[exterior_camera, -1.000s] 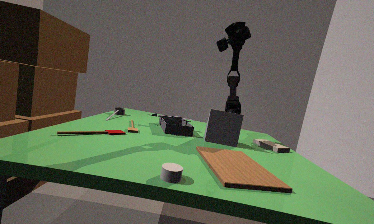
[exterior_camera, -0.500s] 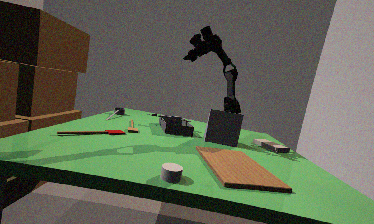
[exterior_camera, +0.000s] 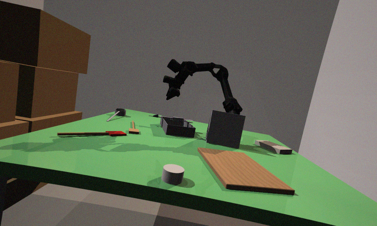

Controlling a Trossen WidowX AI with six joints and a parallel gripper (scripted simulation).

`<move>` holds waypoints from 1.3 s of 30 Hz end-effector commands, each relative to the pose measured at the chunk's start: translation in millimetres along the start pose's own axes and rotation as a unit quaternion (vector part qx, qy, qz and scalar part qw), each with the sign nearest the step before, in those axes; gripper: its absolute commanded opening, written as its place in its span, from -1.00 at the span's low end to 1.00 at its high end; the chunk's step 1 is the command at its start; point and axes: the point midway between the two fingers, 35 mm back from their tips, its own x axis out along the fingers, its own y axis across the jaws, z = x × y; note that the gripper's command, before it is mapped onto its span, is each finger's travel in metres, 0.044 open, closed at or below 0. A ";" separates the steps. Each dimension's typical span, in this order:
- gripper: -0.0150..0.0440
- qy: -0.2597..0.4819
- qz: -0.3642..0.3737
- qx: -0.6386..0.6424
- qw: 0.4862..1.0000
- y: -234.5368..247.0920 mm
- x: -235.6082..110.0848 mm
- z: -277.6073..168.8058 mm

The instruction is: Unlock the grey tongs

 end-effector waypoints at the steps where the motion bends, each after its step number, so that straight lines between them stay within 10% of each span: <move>1: 0.39 0.099 -0.051 -0.058 0.992 -6.6 57.2 -41.7; 39: 0.39 0.163 -0.067 -0.094 0.980 -18.6 116.0 -82.6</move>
